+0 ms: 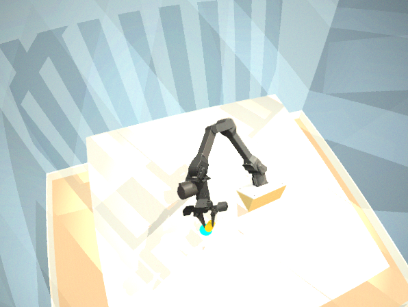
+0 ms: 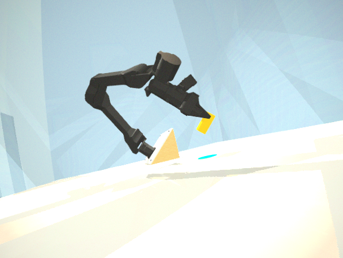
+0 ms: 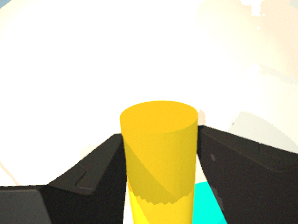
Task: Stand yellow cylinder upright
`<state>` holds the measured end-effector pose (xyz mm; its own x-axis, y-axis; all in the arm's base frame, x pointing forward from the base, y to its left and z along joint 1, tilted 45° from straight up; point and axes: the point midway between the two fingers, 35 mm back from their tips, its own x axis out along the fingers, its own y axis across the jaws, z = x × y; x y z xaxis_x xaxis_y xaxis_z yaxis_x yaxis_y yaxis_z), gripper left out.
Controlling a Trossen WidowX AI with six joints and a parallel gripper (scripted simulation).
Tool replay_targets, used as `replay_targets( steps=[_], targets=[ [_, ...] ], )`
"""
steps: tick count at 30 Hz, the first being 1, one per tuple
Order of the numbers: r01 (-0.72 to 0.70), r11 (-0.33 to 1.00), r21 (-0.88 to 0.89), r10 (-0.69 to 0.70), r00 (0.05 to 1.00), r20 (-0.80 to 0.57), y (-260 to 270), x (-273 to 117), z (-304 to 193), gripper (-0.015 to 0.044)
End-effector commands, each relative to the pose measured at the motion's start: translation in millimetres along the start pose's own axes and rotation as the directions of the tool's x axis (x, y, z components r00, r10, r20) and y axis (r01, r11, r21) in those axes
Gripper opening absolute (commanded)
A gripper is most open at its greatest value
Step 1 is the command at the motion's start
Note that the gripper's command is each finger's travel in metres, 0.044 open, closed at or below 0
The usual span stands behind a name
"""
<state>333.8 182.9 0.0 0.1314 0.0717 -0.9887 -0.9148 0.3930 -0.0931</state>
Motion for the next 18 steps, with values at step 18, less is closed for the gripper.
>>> replay_targets(
  steps=[18],
  targets=[
    [0.013,0.999,-0.036,-0.006,0.986,0.167,-2.2,-8.7,0.4,0.0105]
  ],
)
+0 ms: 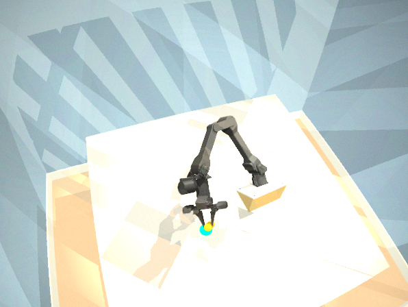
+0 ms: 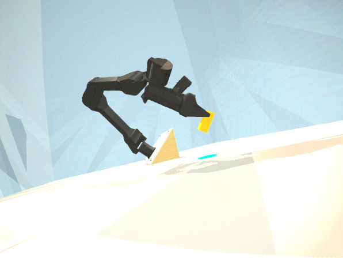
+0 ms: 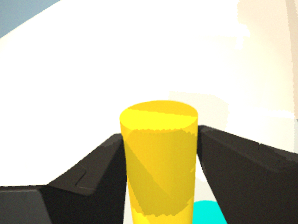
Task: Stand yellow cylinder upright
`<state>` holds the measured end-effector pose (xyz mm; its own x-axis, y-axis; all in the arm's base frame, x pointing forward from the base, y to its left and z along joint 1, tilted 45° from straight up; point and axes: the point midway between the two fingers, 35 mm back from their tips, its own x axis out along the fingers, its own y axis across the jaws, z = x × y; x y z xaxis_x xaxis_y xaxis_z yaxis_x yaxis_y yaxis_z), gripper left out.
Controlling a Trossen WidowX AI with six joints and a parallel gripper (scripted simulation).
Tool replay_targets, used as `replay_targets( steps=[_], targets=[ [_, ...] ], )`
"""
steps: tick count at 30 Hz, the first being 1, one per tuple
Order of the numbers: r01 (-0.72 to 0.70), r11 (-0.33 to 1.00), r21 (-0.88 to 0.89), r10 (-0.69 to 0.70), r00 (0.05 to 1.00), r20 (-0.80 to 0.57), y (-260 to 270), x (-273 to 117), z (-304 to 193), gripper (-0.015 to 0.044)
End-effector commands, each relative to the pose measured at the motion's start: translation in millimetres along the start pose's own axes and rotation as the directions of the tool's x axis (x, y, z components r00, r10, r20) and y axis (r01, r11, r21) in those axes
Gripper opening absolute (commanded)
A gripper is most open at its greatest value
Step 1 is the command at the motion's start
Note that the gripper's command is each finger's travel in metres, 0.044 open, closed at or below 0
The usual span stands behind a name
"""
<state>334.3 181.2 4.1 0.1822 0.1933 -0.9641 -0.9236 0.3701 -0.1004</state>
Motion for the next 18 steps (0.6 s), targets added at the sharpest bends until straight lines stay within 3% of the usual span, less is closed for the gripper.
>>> replay_targets(
  steps=[1,18],
  targets=[
    [0.007,1.000,-0.014,-0.007,0.999,0.041,-0.9,-4.8,1.9,0.0105],
    [0.029,0.998,-0.049,-0.021,0.986,0.166,-1.3,-11.6,0.9,0.0105]
  ],
)
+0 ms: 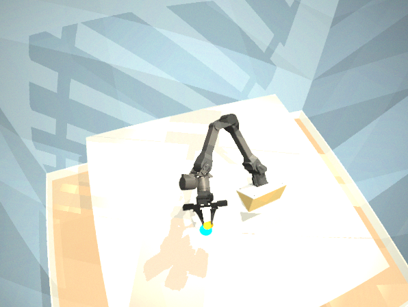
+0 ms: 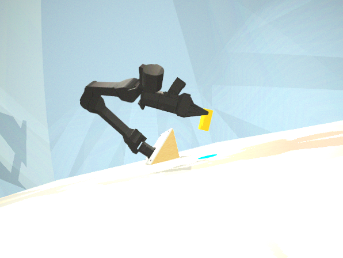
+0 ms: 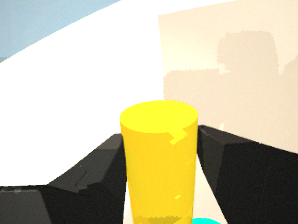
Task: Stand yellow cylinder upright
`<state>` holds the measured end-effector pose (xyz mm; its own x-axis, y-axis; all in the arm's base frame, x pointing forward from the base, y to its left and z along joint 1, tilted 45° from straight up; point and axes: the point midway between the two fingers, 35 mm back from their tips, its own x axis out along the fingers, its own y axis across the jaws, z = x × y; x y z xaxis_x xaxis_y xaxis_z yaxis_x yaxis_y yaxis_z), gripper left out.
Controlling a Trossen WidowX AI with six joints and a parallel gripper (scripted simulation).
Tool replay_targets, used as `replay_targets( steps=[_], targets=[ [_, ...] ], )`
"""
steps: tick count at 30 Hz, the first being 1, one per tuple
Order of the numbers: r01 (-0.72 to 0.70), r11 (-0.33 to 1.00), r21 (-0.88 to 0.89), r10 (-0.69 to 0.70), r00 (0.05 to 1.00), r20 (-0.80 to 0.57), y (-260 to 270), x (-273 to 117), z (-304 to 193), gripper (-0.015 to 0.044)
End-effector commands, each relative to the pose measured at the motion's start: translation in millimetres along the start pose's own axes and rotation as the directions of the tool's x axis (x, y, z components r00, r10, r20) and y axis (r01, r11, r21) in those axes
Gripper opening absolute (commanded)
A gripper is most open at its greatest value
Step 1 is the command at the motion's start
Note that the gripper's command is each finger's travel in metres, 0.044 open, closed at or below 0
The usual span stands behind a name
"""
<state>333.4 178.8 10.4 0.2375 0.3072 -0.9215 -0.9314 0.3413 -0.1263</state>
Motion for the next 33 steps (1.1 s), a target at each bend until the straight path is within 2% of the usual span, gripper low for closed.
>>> replay_targets(
  steps=[1,33],
  targets=[
    [0.011,1.000,-0.017,-0.010,0.999,0.040,-0.8,-5.1,2.3,0.0105],
    [0.087,0.991,-0.105,-0.056,0.963,0.265,1.7,-24.2,0.6,0.0105]
  ],
)
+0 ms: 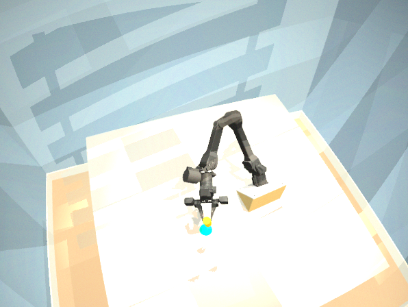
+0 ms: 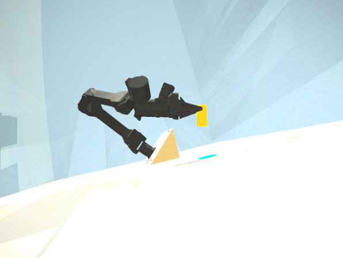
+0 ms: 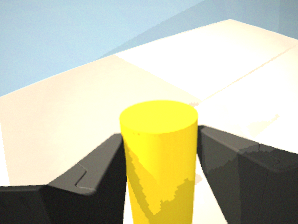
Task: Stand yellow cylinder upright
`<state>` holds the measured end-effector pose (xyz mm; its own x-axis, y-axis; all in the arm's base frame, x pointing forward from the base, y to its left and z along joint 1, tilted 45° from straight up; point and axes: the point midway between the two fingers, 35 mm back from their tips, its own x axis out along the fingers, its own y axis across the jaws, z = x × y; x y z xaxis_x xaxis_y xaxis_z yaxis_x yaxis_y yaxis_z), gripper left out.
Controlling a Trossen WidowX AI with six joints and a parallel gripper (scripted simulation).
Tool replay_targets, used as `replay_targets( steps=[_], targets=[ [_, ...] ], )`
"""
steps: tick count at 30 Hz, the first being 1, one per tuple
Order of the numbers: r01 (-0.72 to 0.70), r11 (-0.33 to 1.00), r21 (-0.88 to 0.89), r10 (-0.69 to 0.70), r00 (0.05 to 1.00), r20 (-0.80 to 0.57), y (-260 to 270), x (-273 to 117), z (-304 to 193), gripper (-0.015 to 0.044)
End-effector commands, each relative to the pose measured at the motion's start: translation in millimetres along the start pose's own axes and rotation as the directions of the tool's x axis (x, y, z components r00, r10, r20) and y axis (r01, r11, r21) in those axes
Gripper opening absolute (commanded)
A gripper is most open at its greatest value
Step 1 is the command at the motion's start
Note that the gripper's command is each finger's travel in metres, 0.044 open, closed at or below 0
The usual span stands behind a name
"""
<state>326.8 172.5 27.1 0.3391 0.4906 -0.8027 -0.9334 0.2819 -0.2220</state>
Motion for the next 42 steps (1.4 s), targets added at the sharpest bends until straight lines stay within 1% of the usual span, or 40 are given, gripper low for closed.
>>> replay_targets(
  steps=[1,22,42],
  targets=[
    [0.016,1.000,-0.024,-0.015,0.999,0.037,-0.6,-5.4,3.1,0.0105],
    [0.079,0.991,-0.103,-0.060,0.983,0.175,3.8,-21.7,4.7,0.0105],
    [0.082,0.991,-0.106,-0.062,0.982,0.179,3.8,-22.0,3.9,0.0105]
  ],
)
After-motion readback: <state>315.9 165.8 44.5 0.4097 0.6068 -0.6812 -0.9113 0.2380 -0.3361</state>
